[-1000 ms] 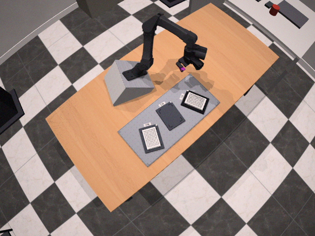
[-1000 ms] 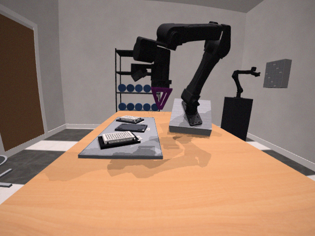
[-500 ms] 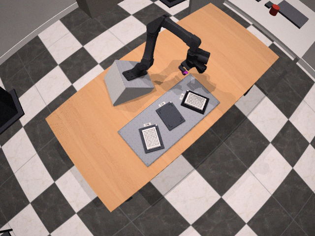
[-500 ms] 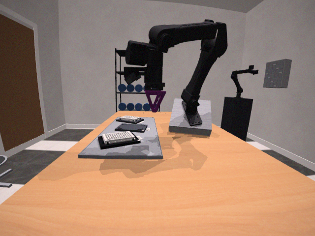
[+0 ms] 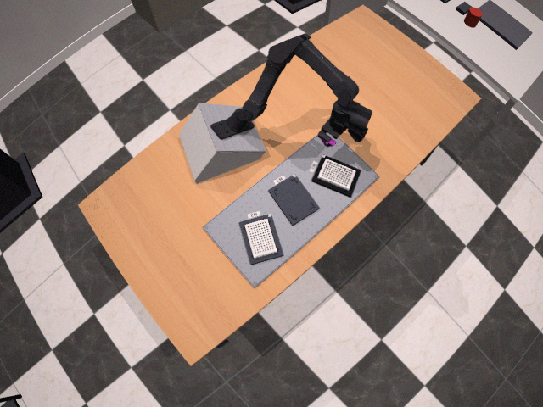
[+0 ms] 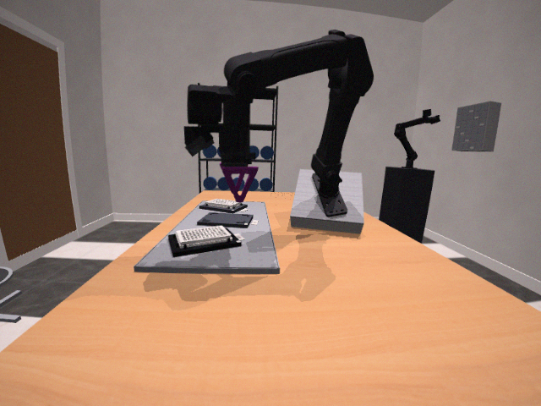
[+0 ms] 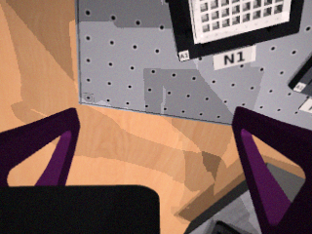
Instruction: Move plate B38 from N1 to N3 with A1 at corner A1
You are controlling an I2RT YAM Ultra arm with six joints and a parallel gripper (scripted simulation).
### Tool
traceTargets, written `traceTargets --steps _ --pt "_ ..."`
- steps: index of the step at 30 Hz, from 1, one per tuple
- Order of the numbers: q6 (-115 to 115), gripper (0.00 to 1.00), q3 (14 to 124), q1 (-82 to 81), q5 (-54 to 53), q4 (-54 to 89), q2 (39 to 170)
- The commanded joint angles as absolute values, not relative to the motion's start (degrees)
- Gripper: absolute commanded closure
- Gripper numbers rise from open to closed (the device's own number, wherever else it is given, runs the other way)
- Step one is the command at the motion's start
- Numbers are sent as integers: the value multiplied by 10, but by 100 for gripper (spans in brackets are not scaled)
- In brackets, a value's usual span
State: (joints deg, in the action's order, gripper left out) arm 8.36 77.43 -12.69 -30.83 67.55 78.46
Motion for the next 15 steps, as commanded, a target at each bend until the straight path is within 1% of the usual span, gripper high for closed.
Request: traceTargets --steps 1,7,15 --pt "47 0 792 -110 -314 661 805" --pt "-36 0 819 -86 -323 647 862" --pt "-89 0 844 -64 -332 632 917"
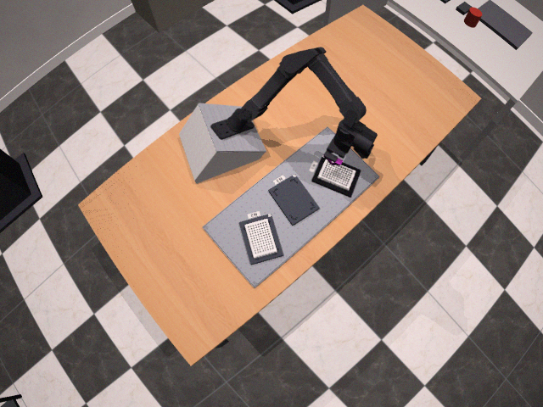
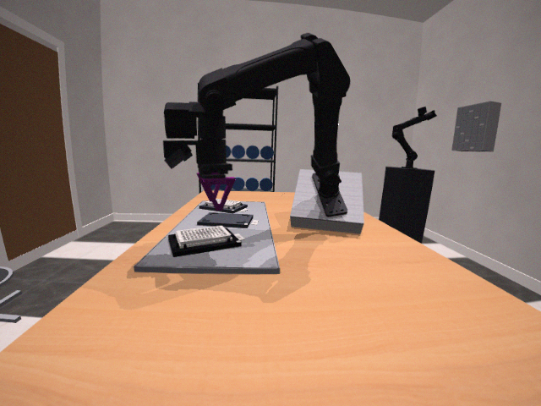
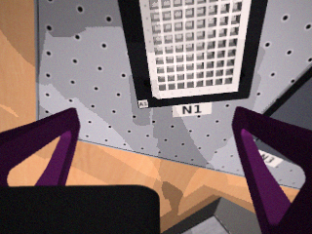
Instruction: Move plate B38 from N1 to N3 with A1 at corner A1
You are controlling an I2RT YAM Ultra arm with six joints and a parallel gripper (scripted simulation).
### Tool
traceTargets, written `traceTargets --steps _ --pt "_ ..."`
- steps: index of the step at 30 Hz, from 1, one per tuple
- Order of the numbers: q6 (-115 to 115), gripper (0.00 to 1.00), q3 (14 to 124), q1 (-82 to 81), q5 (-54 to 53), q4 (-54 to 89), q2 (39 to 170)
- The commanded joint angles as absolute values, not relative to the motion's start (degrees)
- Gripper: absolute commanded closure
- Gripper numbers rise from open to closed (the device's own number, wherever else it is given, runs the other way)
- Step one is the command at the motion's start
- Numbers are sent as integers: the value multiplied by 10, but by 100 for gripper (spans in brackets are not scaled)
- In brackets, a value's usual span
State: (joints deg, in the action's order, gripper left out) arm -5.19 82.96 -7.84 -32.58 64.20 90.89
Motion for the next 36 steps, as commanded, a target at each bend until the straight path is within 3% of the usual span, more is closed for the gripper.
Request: traceTargets --steps 1,7,36 --pt "-92 0 848 -61 -333 630 926" --pt "-144 0 872 -40 -341 616 977" --pt "-144 0 872 -40 -341 616 977"
